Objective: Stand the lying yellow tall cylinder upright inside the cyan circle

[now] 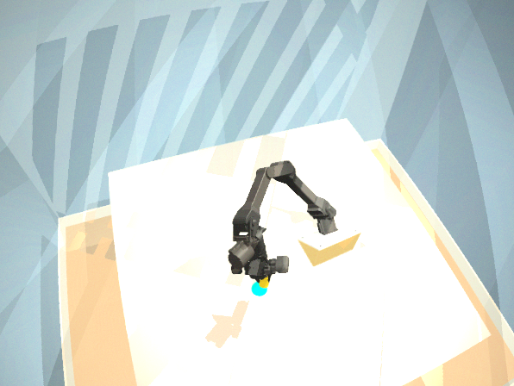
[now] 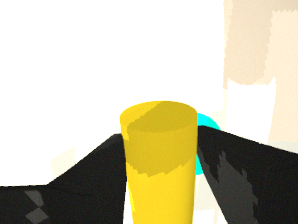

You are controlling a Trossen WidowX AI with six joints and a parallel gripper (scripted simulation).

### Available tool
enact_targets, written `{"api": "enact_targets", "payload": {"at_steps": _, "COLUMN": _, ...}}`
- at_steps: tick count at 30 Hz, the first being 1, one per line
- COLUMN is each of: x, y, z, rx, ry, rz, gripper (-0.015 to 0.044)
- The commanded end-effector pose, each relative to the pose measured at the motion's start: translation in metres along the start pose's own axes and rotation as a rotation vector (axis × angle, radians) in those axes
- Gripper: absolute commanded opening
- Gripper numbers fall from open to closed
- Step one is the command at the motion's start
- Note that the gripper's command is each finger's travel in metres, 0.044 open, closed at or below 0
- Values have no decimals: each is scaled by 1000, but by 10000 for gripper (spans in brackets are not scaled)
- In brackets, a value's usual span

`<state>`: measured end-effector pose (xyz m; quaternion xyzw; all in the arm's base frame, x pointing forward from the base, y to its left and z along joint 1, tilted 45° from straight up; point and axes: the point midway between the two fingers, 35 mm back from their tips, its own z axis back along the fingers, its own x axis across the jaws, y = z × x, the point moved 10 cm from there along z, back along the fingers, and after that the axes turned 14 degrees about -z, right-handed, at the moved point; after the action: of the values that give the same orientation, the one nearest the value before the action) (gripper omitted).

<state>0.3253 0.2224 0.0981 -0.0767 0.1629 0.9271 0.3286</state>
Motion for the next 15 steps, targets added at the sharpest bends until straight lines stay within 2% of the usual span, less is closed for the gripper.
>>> {"api": "enact_targets", "payload": {"at_steps": 1, "x": -3, "y": 3, "z": 3, "rx": -35, "ry": -18, "rz": 1, "gripper": 105}}
{"api": "enact_targets", "payload": {"at_steps": 15, "x": -9, "y": 11, "z": -2, "rx": -122, "ry": -73, "rz": -2, "gripper": 105}}
